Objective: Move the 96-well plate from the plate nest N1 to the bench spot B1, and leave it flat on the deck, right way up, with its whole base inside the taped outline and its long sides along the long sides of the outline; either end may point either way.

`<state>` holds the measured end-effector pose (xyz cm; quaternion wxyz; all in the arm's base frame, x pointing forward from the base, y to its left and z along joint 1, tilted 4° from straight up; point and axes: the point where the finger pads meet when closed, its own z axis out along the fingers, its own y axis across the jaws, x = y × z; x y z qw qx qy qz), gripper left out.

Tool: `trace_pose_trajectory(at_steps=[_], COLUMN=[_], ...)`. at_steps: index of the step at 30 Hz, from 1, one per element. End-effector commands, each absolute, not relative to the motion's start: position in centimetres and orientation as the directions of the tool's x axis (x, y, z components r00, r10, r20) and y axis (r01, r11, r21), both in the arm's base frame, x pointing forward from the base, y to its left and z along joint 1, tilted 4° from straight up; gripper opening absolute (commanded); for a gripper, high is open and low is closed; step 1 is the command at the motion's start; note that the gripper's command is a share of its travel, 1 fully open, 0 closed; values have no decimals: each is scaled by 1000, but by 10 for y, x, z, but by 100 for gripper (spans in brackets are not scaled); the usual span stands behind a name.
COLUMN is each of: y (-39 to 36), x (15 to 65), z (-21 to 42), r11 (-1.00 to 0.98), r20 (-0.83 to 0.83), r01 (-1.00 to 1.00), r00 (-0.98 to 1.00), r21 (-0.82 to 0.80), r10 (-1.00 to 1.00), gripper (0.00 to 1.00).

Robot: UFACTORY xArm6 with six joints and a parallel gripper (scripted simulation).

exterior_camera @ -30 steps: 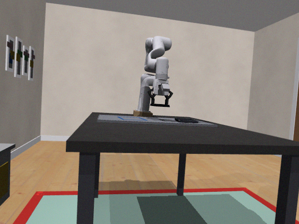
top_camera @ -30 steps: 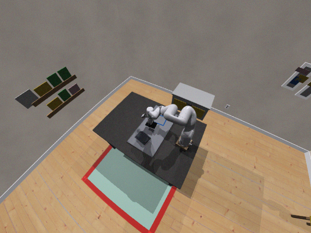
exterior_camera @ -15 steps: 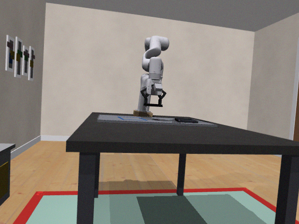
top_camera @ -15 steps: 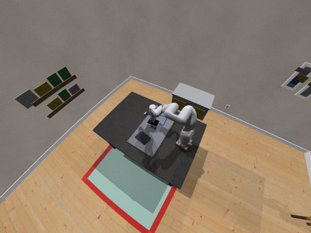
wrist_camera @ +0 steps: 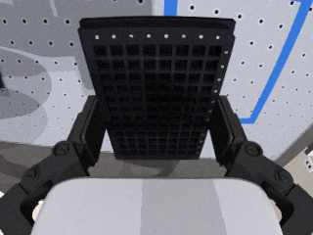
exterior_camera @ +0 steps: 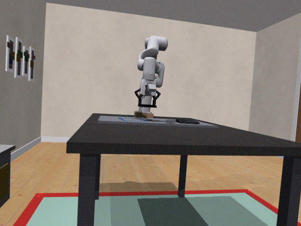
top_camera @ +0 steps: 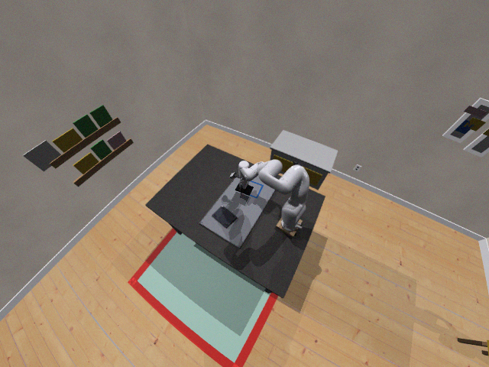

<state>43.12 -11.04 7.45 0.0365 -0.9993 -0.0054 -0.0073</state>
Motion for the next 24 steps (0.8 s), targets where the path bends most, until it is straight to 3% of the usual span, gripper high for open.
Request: trace_pose_trajectory(at_steps=[1,24], y=[-124,-186], x=[430,417], z=[75,68], r11=[-997,-997], r20=[19,19], r01=[12,12], r00=[1000,1000], r21=[-72,-72], r10=[10,10], gripper=[0,0])
